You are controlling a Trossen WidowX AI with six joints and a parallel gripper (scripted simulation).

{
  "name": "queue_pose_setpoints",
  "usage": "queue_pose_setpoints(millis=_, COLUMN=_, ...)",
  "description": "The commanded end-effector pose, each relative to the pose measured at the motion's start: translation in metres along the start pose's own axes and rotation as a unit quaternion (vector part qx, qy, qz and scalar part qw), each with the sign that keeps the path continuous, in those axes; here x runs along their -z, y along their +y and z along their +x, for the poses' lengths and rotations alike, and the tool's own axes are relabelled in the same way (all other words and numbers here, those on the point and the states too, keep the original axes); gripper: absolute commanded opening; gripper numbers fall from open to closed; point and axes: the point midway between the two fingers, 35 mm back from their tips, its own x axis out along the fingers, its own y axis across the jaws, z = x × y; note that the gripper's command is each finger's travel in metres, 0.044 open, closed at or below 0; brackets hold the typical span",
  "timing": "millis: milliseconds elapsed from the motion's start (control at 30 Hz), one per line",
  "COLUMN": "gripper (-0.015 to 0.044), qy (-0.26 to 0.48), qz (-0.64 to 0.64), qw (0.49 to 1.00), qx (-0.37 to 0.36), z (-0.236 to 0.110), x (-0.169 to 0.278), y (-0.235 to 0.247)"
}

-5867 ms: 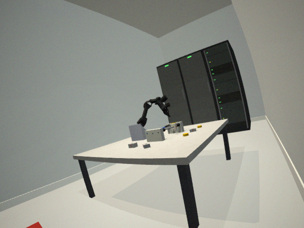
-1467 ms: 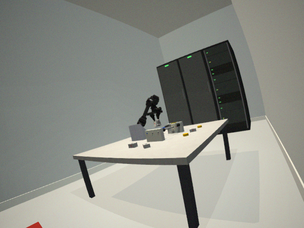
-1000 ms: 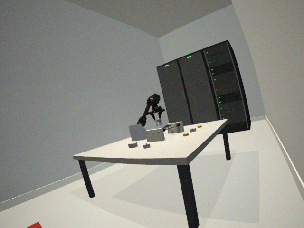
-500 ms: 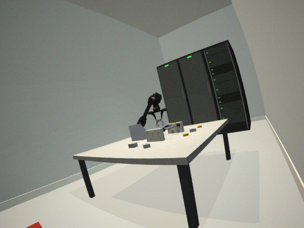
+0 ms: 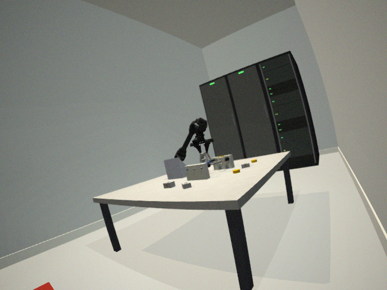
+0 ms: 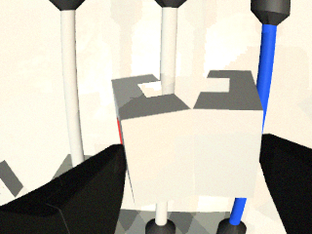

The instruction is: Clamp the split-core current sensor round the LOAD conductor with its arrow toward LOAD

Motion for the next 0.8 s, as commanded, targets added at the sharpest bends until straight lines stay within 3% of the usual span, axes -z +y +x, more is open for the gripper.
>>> queue_pose_setpoints(millis=0, gripper=0.0000, qy=-0.003, qz=0.056, qw=0.998, qx=-0.003, z=0.001, x=-0.009, y=0.009)
queue_pose_setpoints(millis=767, gripper=0.0000, qy=-0.003, qz=0.056, qw=0.998, qx=-0.003, z=0.031, x=-0.010, y=0.010)
